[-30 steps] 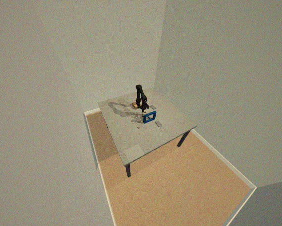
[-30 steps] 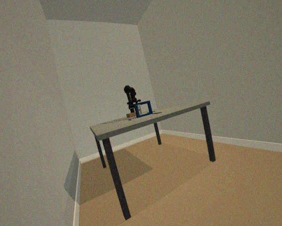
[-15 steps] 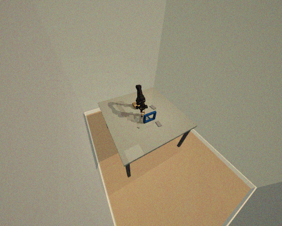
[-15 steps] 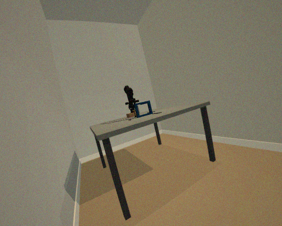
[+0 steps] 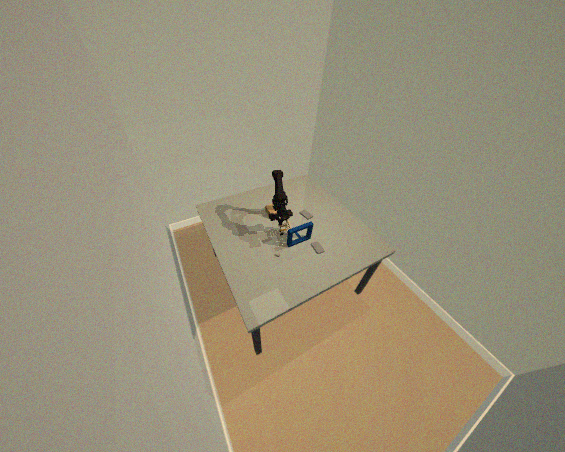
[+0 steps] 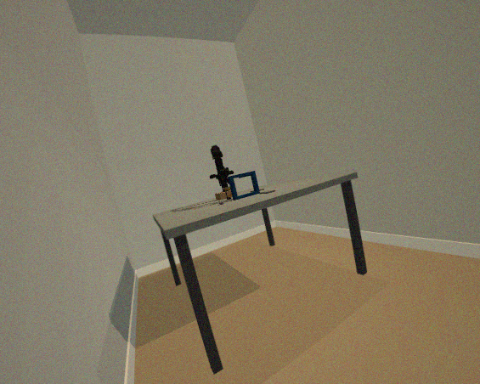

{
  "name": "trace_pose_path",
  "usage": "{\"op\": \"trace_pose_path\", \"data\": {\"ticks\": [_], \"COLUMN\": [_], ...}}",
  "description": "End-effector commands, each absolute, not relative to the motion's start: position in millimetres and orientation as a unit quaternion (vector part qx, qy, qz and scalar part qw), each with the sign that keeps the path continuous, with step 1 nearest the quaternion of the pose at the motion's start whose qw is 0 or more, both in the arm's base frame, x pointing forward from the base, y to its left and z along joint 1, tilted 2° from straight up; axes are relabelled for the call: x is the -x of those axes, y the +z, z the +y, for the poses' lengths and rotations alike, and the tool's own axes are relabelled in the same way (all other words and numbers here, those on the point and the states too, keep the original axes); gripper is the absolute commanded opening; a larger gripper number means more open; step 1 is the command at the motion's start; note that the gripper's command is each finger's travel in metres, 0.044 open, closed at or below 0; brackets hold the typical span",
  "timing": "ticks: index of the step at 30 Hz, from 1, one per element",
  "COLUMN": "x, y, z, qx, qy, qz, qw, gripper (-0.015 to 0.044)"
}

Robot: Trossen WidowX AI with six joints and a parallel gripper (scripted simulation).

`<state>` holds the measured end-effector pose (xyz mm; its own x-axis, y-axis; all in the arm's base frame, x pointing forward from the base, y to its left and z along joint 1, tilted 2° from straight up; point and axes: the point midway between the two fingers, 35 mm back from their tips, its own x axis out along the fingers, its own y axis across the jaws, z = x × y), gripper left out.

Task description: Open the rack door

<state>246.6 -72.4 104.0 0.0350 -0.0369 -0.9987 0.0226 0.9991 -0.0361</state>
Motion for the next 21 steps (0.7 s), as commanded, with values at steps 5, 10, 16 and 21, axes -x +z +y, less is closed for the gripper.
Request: {"op": "trace_pose_path", "data": {"ticks": [5,10,16,21], "x": [-251,-254,-258,-259], "y": [105,105,106,106], "z": [-87,-96,-107,-108], "qx": [0.048,0.075,0.104,0.107], "qy": [0.022,0.047,0.075,0.077], "qz": [0.695,0.693,0.691,0.691], "qw": [0.717,0.715,0.712,0.711], "gripper": [0.0011,0.0011,0.0011,0.0011]}}
